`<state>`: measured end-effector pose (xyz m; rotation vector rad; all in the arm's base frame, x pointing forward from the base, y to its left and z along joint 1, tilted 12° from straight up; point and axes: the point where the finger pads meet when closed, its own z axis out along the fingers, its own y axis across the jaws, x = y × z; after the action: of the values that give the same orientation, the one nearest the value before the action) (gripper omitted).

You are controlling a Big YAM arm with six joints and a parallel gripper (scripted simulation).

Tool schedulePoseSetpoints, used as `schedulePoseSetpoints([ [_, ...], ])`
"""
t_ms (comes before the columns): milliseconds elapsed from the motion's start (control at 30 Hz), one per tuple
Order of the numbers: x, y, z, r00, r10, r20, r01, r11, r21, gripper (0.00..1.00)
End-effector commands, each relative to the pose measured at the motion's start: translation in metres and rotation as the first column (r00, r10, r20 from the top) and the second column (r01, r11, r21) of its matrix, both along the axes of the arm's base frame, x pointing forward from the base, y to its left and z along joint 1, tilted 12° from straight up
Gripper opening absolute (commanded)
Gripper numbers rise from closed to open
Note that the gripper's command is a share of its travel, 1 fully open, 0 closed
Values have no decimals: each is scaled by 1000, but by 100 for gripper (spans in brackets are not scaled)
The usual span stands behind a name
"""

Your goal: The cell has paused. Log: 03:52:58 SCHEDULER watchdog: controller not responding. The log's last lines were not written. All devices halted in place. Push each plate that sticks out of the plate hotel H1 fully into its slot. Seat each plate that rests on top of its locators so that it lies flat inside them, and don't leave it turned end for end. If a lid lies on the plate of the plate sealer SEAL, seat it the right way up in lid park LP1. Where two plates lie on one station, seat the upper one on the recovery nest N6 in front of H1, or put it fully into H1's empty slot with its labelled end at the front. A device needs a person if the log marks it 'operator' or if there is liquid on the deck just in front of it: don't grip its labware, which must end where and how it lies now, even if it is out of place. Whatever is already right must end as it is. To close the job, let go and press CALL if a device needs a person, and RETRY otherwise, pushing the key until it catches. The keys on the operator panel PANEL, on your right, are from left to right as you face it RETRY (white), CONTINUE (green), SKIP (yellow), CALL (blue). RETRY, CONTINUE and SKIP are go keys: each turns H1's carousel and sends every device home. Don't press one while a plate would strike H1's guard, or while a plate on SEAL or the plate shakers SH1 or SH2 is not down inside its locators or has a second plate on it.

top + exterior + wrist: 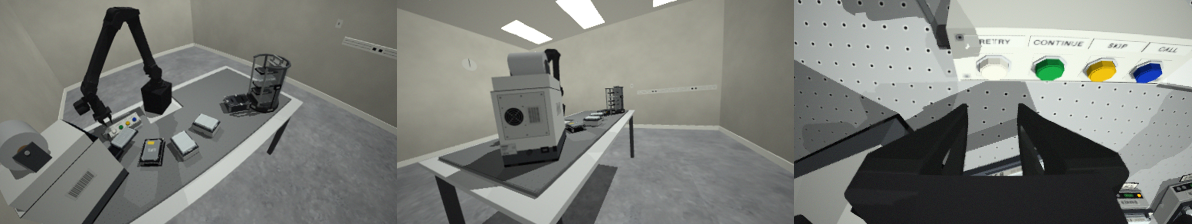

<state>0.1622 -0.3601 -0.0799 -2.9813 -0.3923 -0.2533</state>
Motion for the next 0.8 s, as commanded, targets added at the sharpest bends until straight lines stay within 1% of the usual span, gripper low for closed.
schedulePoseSetpoints([
  [0, 4, -12, 7, 1000, -8, 11, 8, 1000, -29, 32],
  [33, 4, -12, 7, 1000, -8, 11, 8, 1000, -29, 30],
  [100, 4, -12, 7, 1000, -8, 11, 8, 1000, -29, 30],
  [500, 4, -11, 7, 1000, -8, 11, 8, 1000, -29, 6],
  [533, 7, -4, 8, 1000, -7, 14, 8, 999, -35, 4],
  [600, 6, 4, -8, 1000, -6, 2, 6, 1000, -1, 0],
  [667, 6, 4, -8, 1000, -6, 2, 6, 1000, -1, 0],
  [700, 7, -2, -8, 1000, -9, 5, 9, 1000, -10, 0],
  [767, 6, 2, -11, 1000, -8, 3, 8, 1000, -5, 0],
])
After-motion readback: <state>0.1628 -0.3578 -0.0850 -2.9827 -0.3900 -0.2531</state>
